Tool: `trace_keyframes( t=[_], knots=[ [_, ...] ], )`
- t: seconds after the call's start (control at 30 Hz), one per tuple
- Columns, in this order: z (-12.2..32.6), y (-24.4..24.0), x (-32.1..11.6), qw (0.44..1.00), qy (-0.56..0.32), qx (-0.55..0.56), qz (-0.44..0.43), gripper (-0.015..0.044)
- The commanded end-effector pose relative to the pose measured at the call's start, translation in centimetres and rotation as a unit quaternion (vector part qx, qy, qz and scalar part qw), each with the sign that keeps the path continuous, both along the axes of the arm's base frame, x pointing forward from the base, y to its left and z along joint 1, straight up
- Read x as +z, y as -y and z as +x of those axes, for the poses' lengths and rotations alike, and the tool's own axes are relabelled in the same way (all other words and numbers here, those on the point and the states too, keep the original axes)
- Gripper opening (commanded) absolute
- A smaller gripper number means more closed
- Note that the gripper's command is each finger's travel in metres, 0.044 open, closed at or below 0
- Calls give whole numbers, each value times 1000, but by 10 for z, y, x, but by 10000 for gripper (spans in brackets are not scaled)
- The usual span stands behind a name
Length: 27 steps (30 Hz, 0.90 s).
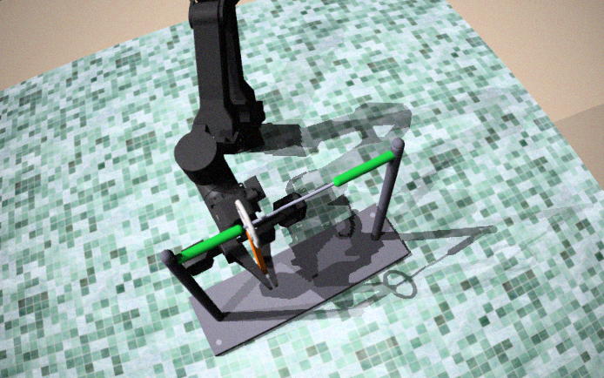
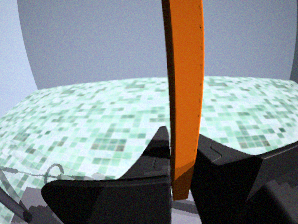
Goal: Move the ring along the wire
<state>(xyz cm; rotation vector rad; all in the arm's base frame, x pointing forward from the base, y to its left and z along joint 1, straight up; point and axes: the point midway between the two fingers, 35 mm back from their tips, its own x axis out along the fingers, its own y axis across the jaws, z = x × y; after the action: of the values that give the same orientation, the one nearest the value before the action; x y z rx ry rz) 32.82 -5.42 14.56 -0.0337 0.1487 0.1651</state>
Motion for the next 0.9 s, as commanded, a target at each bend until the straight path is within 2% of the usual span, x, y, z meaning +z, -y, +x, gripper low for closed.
trace_keyframes(
  t=[0.0,0.87],
  knots=[
    [-2,-5,-3,1000,-5,0,3,-150],
    [-5,-27,-3,1000,-5,22,-12,-150]
  ],
)
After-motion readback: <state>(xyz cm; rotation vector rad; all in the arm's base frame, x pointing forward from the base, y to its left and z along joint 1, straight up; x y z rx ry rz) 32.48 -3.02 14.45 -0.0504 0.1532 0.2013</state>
